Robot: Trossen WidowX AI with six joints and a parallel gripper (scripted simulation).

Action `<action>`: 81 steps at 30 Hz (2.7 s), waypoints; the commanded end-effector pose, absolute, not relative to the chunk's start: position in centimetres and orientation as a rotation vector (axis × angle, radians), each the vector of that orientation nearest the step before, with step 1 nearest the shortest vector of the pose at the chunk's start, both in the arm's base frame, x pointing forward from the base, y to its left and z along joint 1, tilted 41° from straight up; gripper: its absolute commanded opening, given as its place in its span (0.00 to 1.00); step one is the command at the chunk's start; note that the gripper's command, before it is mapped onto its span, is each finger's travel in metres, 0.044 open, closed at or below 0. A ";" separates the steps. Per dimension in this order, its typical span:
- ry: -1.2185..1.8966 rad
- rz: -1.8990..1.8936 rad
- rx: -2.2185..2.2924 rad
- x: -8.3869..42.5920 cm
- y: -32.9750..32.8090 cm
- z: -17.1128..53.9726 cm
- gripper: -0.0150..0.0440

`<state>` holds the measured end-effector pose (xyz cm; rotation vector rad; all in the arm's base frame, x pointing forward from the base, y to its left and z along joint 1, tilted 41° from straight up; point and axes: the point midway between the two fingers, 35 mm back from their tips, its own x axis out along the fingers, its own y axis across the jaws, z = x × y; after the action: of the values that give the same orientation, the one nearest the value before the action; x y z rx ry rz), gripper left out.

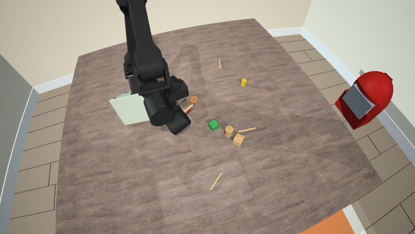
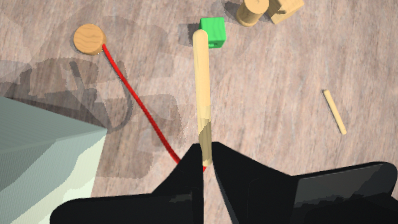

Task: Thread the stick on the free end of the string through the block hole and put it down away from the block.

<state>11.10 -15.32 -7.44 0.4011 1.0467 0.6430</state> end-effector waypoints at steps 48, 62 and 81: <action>1.267 0.727 0.330 12.7 -10.4 -11.6 0.25; 1.320 0.740 0.303 12.9 -9.2 -12.5 0.25; 1.326 0.733 0.298 10.8 -10.0 -13.2 0.25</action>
<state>11.23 -10.11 -12.93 0.2936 1.3213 0.7263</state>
